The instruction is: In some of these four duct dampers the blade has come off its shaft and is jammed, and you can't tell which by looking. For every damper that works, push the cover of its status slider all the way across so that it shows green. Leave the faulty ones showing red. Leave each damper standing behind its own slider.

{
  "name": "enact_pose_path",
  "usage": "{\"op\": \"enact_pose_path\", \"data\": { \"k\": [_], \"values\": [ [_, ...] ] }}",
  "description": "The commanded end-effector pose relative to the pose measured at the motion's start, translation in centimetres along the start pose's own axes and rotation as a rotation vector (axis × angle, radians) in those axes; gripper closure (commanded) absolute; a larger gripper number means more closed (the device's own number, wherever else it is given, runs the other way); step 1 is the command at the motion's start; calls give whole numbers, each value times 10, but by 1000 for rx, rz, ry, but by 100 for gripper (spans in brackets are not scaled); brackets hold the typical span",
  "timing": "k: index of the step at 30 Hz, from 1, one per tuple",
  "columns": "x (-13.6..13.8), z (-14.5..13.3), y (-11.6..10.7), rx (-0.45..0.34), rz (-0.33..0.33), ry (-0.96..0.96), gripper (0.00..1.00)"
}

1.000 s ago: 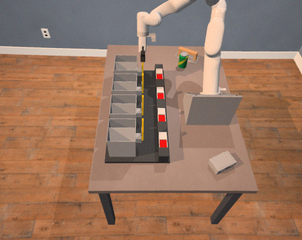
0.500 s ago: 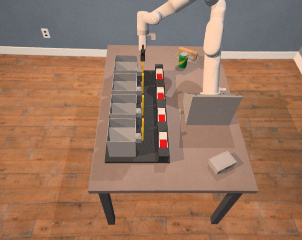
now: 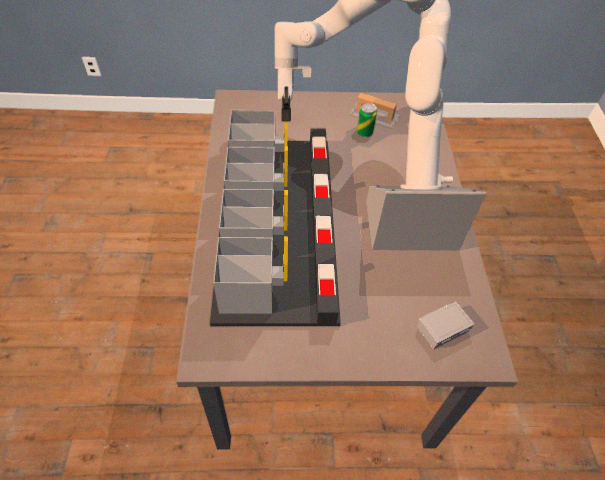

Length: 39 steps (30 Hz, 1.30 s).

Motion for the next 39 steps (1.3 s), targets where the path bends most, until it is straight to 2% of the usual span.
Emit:
{"op": "enact_pose_path", "data": {
  "k": [1, 11, 21, 39],
  "values": [
    [-4, -2, -1, 3, -26, -1, 81],
    [-14, -4, -1, 18, -91, -1, 81],
    [-18, -5, 0, 26, -124, -1, 81],
    [-21, -6, 0, 29, -140, -1, 81]
  ]
}}
Point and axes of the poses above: the point where the finger pads meet when closed, its own y axis out along the fingers, its own x axis across the jaws, z = x × y, the point moved 5 cm from there along -y, back along the fingers, and after that the axes turned 13 degrees about y, right-handed, at the moved point
